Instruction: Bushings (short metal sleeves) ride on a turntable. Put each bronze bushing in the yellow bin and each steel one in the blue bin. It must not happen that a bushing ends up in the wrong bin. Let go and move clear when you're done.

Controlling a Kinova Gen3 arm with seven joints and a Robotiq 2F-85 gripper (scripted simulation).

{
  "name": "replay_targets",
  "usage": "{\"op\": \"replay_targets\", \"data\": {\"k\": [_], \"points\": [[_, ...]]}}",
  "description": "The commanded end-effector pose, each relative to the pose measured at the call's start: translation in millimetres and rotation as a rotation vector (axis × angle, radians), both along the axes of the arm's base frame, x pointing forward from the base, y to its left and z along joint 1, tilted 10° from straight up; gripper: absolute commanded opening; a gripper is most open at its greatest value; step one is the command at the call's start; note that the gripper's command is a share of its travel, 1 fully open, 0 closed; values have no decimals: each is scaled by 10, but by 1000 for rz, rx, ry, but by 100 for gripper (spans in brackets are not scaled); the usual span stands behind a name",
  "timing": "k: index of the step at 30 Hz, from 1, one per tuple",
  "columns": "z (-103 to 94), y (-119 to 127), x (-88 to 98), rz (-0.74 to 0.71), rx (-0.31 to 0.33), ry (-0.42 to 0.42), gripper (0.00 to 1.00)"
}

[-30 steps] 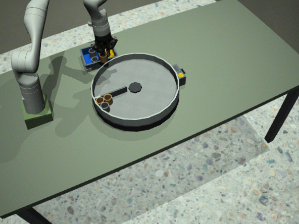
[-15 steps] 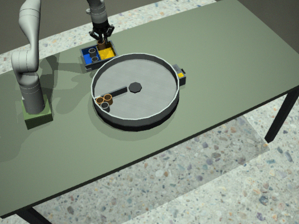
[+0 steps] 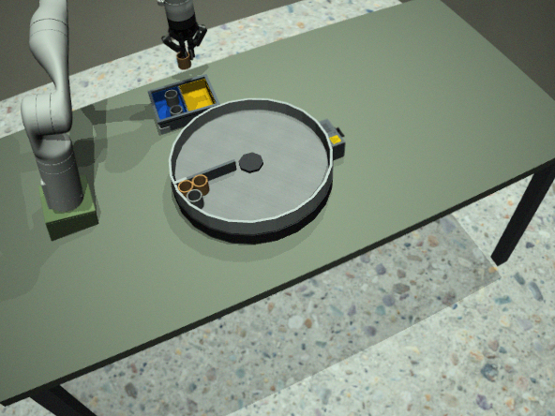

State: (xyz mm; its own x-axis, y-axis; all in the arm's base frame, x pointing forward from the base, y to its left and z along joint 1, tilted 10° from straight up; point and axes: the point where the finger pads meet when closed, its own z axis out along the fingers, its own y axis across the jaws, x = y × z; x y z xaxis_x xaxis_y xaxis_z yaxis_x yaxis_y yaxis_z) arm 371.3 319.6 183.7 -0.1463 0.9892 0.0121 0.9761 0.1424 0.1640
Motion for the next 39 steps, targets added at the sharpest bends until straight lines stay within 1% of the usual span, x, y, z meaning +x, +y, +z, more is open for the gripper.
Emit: {"op": "replay_targets", "data": {"k": [1,17,18,20,24,27,32,37,39], "points": [[-1,132,5,31,-17,-5,0],[2,131,4,32,-15,-5,0],[-56,132,14,32,-15,-5,0],[-56,132,14,32,-15,-5,0],[-285,138,52,32,-15,-5,0],[-285,138,52,32,-15,-5,0],[-571,146,99,32,-15,-5,0],[-571,146,99,32,-15,-5,0],[-685,149,118,32,-15,-5,0]]}}
